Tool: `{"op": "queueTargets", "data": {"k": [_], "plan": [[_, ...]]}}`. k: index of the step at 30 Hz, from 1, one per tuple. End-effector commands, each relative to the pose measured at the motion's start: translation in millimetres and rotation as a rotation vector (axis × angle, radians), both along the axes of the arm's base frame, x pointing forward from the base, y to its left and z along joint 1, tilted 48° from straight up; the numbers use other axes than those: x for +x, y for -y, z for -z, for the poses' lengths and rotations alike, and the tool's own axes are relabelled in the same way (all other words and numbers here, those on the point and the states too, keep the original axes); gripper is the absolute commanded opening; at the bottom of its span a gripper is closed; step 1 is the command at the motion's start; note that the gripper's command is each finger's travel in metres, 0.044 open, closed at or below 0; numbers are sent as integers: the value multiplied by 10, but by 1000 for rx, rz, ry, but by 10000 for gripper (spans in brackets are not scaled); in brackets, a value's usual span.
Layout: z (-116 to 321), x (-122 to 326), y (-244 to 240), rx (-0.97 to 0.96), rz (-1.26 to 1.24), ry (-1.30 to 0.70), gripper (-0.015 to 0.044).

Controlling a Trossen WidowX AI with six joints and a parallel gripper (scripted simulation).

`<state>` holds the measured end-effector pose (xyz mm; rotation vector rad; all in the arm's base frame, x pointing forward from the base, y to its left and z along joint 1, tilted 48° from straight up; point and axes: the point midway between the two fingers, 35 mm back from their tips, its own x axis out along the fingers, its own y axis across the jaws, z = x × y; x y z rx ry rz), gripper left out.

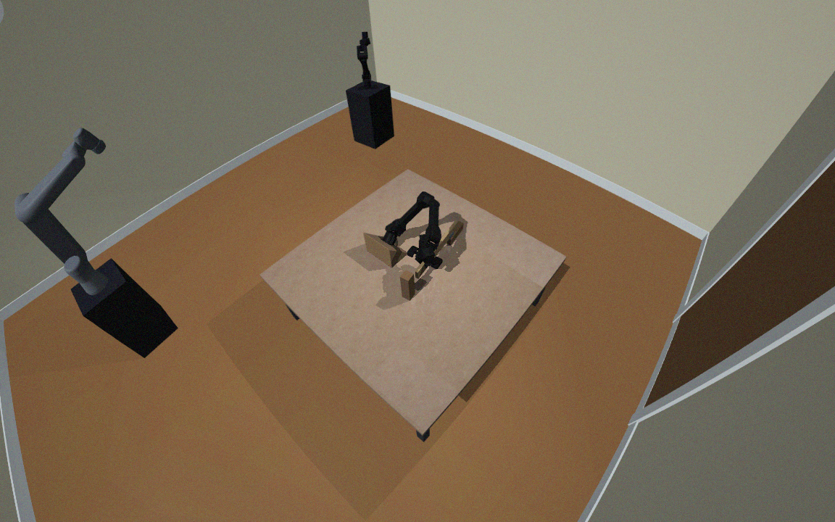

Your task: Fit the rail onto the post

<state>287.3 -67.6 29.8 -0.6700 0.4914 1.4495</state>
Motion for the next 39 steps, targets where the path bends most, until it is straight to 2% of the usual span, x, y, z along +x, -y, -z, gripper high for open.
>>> {"op": "queueTargets", "data": {"k": [1,39], "plan": [[9,0,24,-3,3,3,0],[62,20,112,-4,3,3,0]]}}
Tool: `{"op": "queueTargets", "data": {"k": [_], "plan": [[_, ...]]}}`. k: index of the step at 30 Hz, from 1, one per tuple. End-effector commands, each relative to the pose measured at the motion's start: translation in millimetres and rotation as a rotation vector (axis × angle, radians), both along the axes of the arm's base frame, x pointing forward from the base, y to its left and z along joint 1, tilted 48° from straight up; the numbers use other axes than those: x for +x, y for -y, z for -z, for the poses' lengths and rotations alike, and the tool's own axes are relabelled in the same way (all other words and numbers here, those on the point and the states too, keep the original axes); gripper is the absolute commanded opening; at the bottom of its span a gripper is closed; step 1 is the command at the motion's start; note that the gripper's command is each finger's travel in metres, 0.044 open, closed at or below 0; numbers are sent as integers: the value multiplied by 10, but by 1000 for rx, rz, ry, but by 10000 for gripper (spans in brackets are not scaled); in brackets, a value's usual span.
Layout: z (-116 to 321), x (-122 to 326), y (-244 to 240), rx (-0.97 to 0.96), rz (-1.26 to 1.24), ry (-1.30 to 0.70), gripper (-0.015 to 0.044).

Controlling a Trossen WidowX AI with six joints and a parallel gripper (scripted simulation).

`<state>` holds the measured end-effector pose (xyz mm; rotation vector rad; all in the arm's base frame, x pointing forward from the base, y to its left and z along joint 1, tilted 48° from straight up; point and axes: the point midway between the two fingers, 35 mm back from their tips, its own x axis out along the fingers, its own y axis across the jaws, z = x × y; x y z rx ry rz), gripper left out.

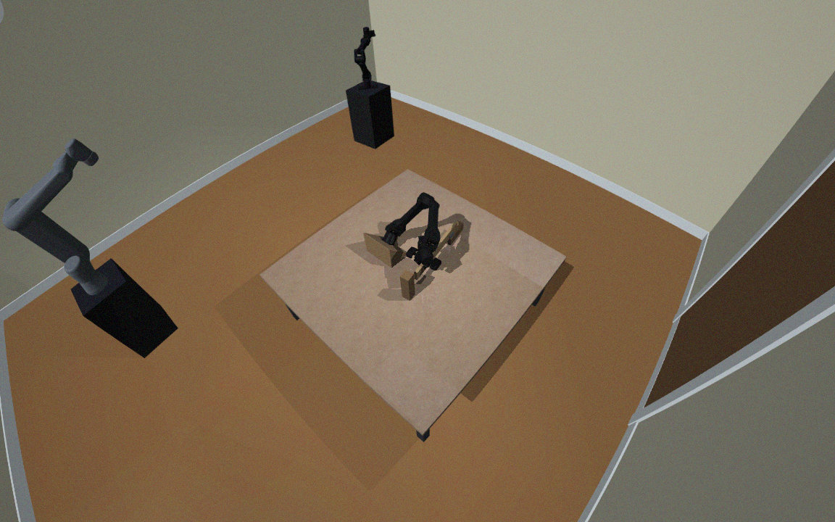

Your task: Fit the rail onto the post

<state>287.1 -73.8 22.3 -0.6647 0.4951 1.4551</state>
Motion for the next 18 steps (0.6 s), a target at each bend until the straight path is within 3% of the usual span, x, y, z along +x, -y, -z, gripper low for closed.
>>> {"op": "queueTargets", "data": {"k": [1,18], "plan": [[-12,23,53,-6,6,10,0],[24,35,80,-6,6,10,0]]}}
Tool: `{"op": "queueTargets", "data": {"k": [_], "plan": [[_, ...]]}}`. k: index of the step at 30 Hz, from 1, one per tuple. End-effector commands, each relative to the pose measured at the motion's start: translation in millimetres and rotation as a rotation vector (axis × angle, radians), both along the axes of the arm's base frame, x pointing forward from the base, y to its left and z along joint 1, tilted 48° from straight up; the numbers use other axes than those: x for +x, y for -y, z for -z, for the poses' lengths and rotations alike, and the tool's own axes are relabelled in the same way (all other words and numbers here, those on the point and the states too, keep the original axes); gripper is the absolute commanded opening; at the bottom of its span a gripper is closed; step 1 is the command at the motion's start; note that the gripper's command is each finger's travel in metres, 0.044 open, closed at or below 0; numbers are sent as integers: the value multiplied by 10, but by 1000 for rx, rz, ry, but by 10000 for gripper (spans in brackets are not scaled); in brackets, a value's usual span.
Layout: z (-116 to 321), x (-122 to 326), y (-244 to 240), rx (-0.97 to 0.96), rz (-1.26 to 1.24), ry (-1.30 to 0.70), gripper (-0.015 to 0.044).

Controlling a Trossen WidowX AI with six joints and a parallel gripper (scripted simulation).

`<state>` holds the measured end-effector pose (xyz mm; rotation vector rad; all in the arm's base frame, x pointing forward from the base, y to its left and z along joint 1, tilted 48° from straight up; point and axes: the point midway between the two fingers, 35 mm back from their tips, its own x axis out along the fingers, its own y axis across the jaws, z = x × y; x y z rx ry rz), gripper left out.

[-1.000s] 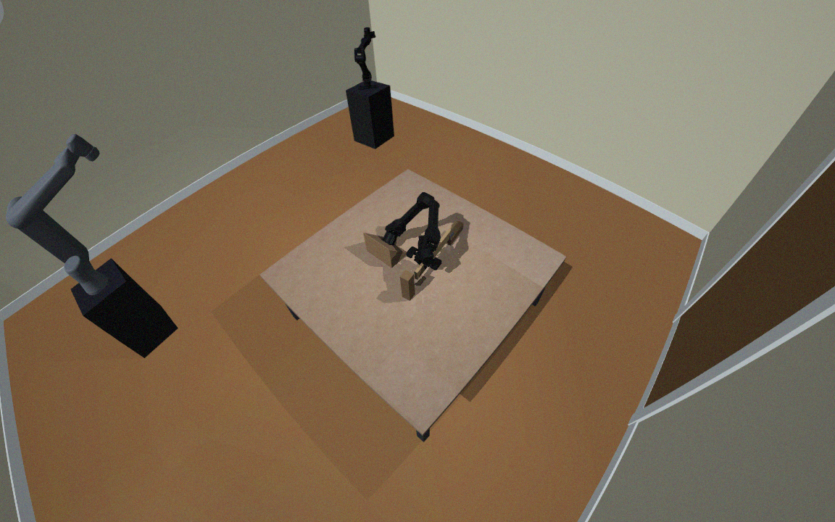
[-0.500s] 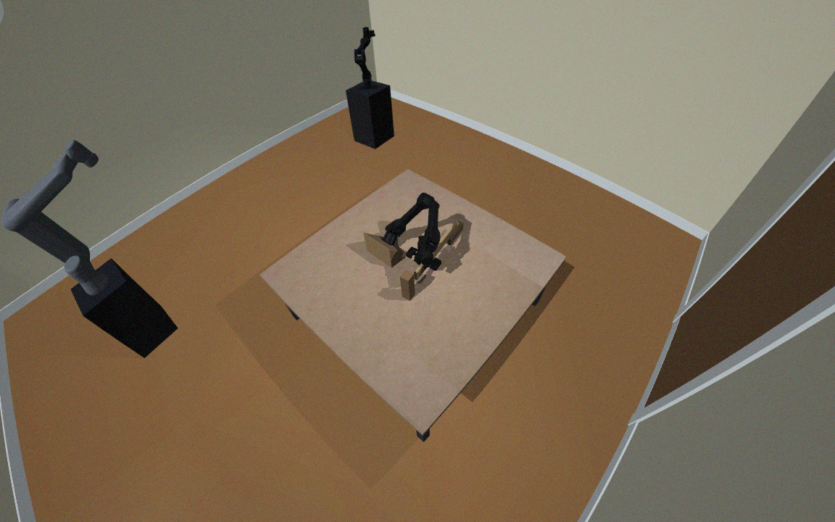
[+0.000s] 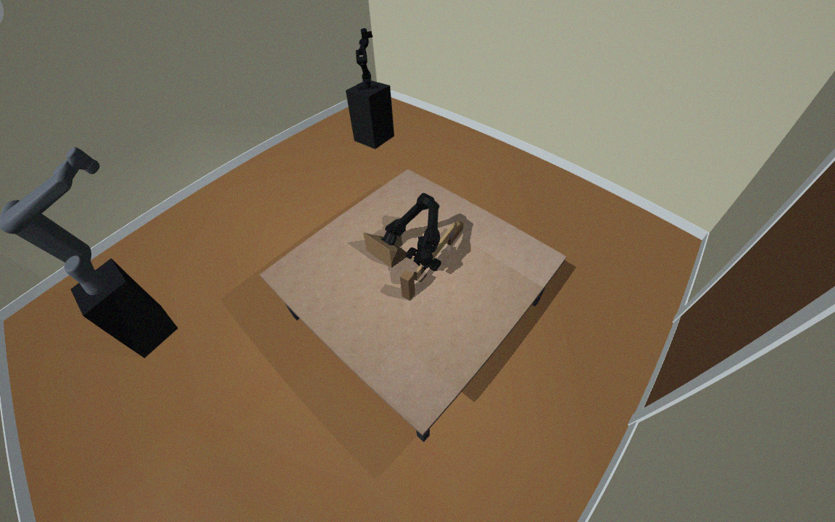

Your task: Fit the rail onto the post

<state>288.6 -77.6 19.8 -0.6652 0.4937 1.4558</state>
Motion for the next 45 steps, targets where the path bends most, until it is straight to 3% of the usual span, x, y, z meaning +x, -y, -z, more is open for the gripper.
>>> {"op": "queueTargets", "data": {"k": [1,45], "plan": [[1,22,43,-6,7,10,0],[90,29,125,-7,7,10,0]]}}
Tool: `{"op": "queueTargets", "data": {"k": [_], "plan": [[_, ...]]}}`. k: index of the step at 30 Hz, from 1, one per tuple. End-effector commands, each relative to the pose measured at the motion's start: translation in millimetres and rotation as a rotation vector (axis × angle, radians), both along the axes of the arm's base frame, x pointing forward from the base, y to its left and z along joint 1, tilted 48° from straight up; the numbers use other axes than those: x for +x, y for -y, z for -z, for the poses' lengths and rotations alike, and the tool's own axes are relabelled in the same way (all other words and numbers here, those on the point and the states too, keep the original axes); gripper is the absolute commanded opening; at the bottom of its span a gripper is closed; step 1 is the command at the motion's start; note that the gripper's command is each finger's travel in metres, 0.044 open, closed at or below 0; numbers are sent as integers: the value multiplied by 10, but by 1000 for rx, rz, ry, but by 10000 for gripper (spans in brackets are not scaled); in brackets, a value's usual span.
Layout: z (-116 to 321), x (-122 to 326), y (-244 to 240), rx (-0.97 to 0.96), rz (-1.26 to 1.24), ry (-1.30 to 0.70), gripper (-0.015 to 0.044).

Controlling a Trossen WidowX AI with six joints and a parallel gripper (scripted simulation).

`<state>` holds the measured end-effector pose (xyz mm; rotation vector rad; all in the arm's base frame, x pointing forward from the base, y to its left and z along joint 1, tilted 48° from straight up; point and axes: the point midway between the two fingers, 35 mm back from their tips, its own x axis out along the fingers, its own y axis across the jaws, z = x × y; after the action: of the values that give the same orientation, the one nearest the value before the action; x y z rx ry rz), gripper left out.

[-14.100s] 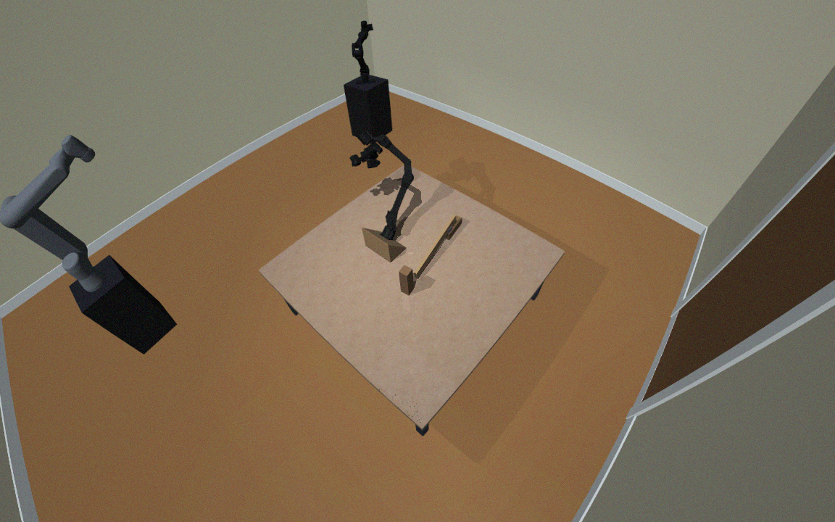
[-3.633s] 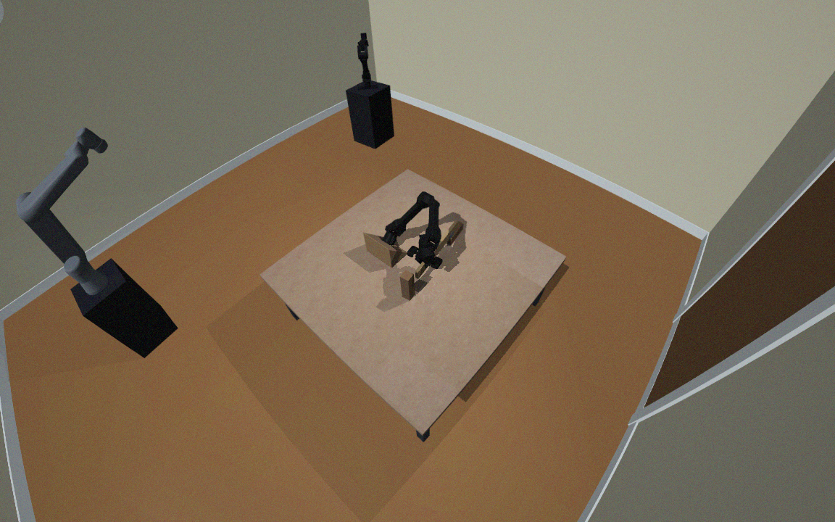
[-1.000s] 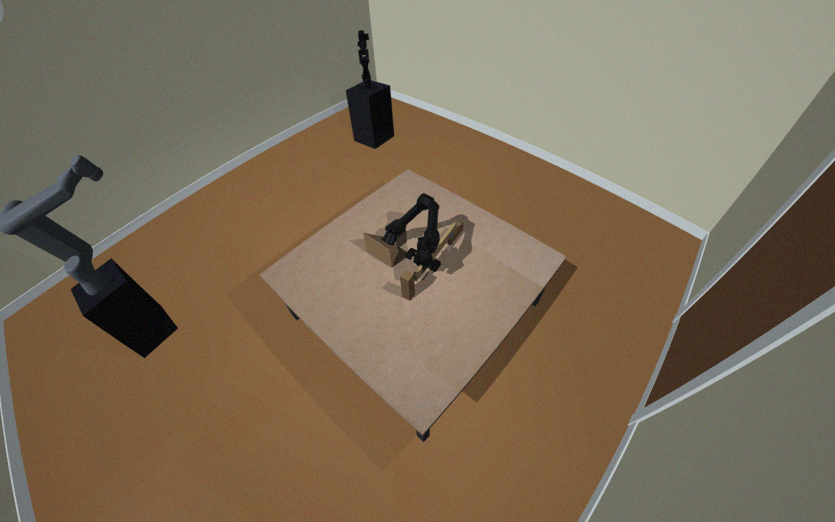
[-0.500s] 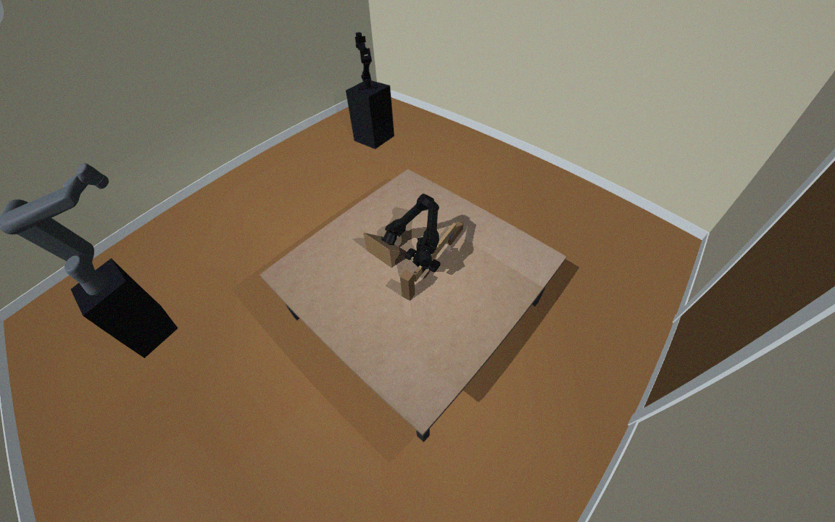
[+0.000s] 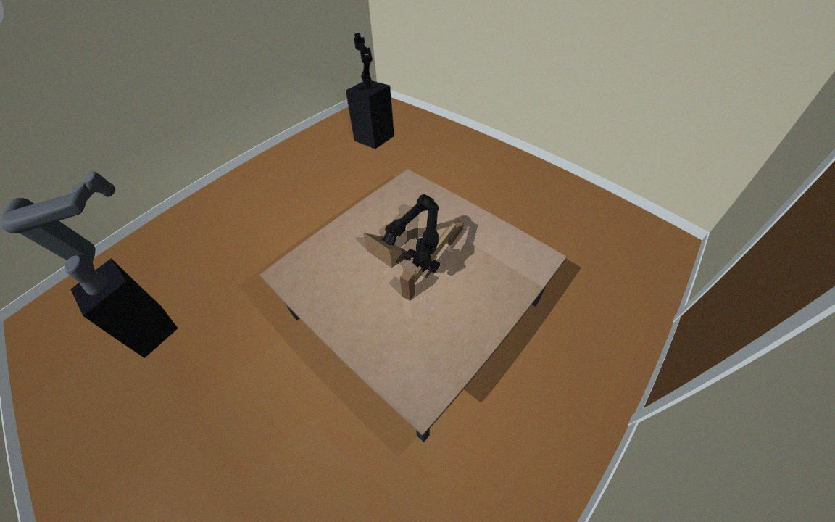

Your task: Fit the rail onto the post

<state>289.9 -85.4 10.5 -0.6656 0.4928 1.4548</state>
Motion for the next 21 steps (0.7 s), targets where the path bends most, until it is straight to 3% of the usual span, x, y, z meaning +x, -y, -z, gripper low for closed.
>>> {"op": "queueTargets", "data": {"k": [1,21], "plan": [[-1,17,50,-7,6,9,0],[39,22,95,-8,6,9,0]]}}
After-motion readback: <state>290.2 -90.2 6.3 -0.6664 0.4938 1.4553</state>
